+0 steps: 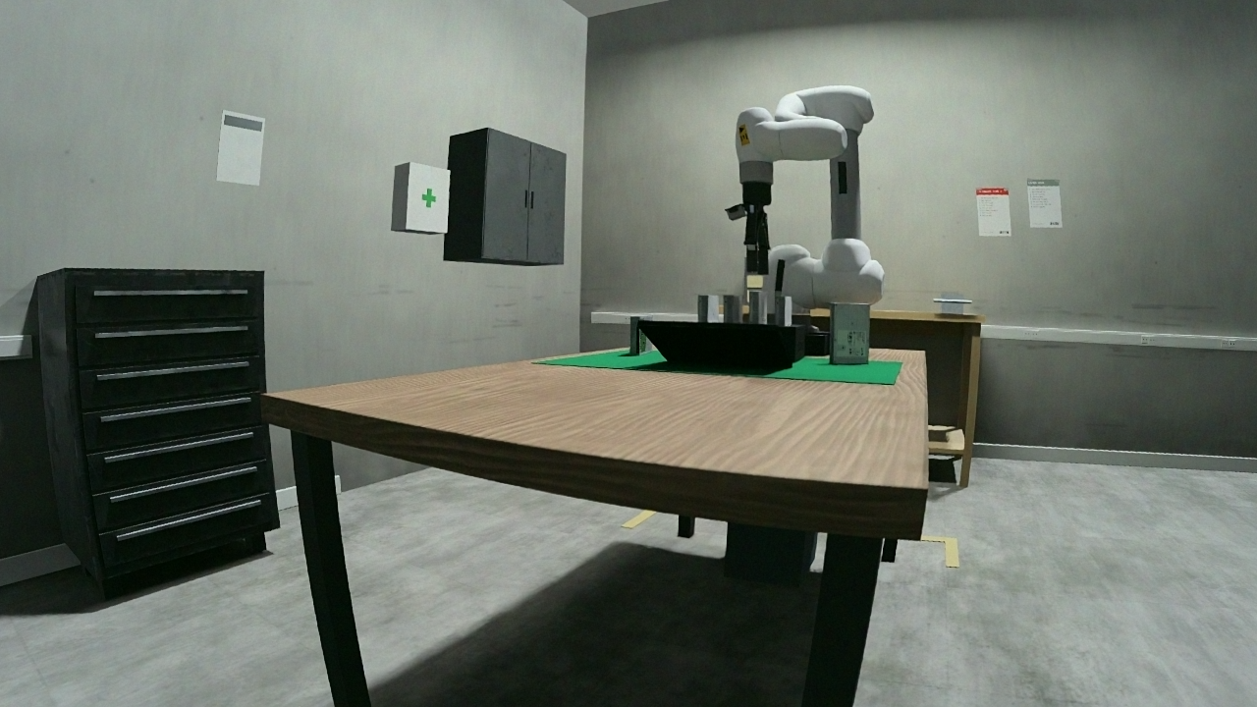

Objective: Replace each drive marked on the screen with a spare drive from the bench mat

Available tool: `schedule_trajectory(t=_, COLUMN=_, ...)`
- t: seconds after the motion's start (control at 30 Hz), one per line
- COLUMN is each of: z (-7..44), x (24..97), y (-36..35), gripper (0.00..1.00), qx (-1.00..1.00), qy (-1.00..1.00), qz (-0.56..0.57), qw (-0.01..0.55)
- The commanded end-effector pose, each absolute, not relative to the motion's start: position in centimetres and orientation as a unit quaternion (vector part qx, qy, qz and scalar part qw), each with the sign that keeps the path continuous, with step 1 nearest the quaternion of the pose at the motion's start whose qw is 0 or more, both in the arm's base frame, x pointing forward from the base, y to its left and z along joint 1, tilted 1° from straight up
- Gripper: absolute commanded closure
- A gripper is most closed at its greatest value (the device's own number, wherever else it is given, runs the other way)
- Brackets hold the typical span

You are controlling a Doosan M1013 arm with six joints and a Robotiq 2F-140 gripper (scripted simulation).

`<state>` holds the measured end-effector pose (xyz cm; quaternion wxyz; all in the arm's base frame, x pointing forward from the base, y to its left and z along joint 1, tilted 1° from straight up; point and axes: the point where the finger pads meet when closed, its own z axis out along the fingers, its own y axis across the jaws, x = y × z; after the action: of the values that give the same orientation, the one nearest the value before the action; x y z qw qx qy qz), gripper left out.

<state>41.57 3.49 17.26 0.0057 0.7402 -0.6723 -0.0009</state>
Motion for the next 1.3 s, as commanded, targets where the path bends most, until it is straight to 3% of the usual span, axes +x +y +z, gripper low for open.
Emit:
schedule_trajectory(t=0.0, z=17.3, x=41.6, y=3.5, gripper=0.11, qx=0.74, qy=-0.672, qz=-0.001, qw=0.005)
schedule_trajectory(t=1.27, z=15.5, x=41.6, y=3.6, gripper=0.11, qx=0.74, qy=-0.673, qz=-0.001, qw=0.005)
